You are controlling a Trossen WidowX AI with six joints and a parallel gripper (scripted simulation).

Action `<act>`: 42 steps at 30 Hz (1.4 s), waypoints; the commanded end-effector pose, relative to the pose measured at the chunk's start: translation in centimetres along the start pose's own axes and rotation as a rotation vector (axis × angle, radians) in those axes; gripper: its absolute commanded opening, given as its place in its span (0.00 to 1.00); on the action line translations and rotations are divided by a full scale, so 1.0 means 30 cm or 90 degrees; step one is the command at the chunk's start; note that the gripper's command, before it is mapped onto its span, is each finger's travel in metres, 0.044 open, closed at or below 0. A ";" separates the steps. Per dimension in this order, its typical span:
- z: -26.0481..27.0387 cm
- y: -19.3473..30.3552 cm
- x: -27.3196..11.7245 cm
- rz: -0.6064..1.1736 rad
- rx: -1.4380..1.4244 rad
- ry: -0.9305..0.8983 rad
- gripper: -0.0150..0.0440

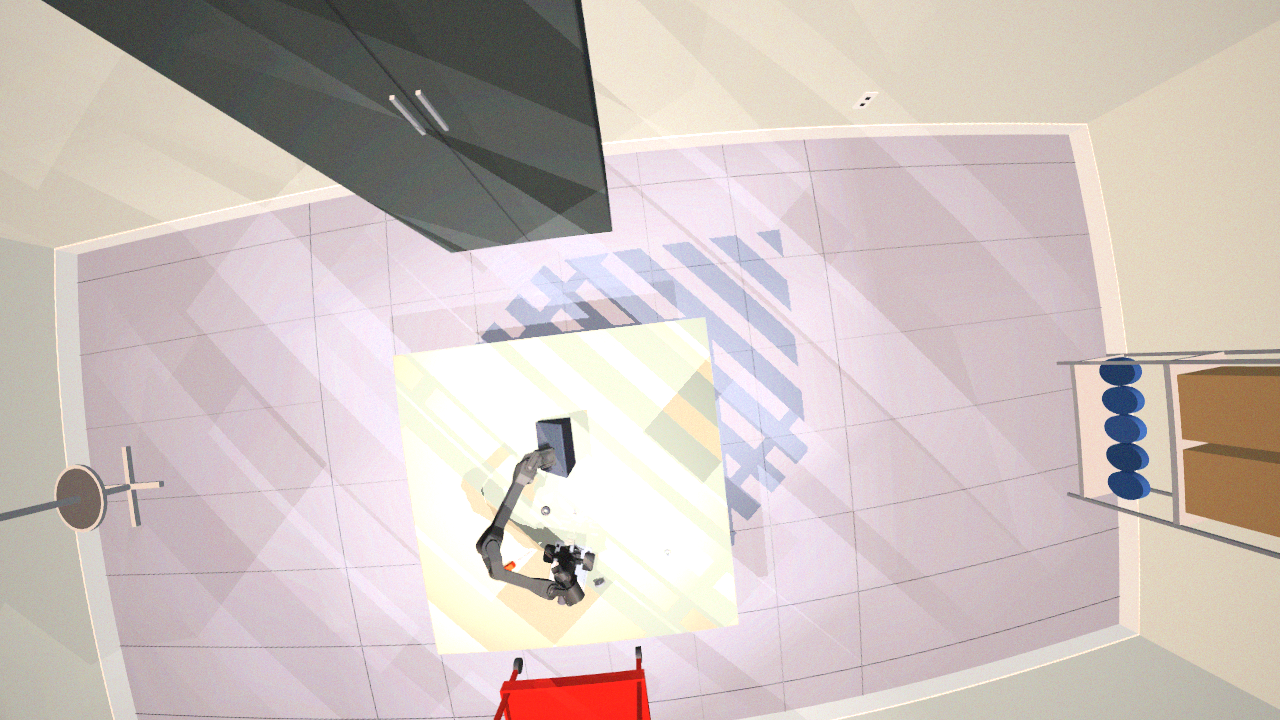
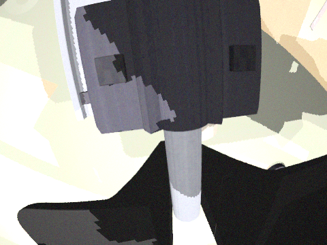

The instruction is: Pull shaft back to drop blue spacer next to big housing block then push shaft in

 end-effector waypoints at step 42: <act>0.002 -0.027 -0.003 -0.006 0.002 0.000 0.25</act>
Point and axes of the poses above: the point midway between the two fingers, 35 mm back from their tips, its own x axis out along the fingers, its own z axis across the jaws, y = z × x, the point moved 7 cm from there along -x, back along the fingers, and after that the axes turned 8 degrees about x, right-handed, at the moved point
